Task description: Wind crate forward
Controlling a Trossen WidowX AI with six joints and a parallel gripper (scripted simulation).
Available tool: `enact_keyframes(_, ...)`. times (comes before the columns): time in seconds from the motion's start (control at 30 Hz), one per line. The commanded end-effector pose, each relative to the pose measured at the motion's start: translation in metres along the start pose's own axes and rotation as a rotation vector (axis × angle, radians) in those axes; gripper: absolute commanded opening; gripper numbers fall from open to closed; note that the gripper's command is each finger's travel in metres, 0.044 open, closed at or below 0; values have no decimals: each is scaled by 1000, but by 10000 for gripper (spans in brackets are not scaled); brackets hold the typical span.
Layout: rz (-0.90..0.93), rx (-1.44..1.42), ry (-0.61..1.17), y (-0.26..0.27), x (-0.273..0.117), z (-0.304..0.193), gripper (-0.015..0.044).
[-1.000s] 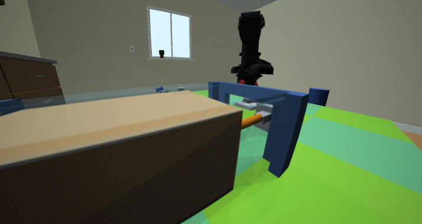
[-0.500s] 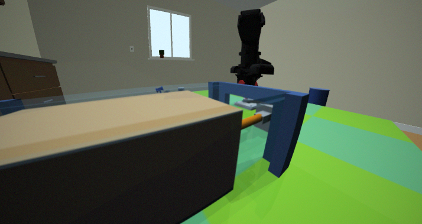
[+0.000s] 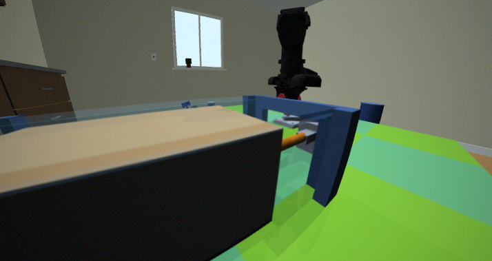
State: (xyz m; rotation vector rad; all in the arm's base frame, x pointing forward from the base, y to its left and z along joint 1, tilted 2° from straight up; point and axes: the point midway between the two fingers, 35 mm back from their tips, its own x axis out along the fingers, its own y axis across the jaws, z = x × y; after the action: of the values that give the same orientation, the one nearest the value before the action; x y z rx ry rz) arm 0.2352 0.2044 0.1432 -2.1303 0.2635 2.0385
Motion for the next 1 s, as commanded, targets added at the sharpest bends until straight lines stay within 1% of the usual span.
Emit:
enact_keyframes(0.0, -12, 0, 1, -11, 2, -3, 0)
enact_keyframes(0.97, -16, 0, 1, -45, 1, -8, 0)
